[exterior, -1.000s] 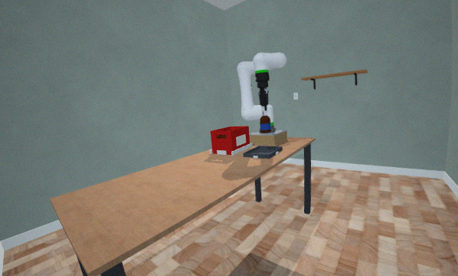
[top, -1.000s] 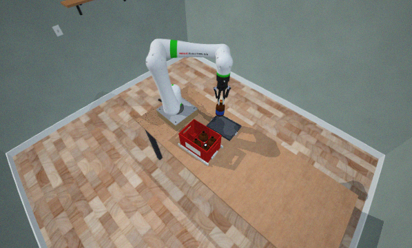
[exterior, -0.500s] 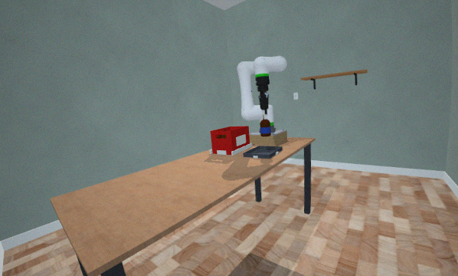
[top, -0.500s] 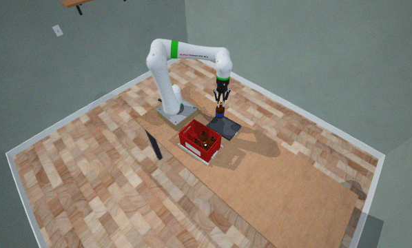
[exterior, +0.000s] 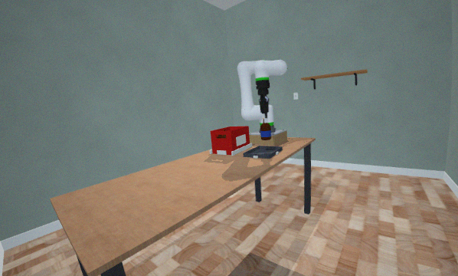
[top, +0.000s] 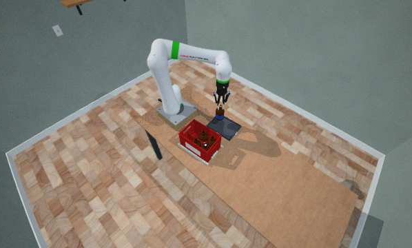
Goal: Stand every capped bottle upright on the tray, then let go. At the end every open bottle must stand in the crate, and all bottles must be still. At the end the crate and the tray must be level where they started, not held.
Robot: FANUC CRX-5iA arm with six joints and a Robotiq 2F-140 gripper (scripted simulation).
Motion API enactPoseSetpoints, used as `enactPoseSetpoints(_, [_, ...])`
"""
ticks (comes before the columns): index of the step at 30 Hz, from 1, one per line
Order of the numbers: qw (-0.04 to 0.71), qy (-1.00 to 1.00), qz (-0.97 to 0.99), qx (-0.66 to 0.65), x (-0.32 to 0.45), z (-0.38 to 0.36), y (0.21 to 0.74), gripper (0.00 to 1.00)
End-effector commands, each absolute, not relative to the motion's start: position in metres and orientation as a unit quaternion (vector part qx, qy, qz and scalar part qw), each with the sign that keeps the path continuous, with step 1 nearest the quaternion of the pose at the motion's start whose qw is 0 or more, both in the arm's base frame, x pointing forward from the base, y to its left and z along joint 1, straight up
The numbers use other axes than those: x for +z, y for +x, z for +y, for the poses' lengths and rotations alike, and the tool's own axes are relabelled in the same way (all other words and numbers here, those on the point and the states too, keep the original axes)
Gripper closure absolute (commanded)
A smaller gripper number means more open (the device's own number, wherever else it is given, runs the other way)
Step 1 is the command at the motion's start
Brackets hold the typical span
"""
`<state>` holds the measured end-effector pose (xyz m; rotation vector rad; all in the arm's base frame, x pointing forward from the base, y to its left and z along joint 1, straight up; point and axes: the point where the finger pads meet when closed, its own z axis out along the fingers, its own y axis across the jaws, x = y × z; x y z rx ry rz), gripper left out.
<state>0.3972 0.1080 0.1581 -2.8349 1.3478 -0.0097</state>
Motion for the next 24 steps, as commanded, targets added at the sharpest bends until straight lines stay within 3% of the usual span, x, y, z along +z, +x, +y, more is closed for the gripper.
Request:
enactPoseSetpoints(1, [0.001,-0.903,0.429,-0.003,0.153,0.108,0.397,1.00])
enactPoseSetpoints(24, [0.001,-0.903,0.429,-0.003,0.112,0.108,0.398,1.00])
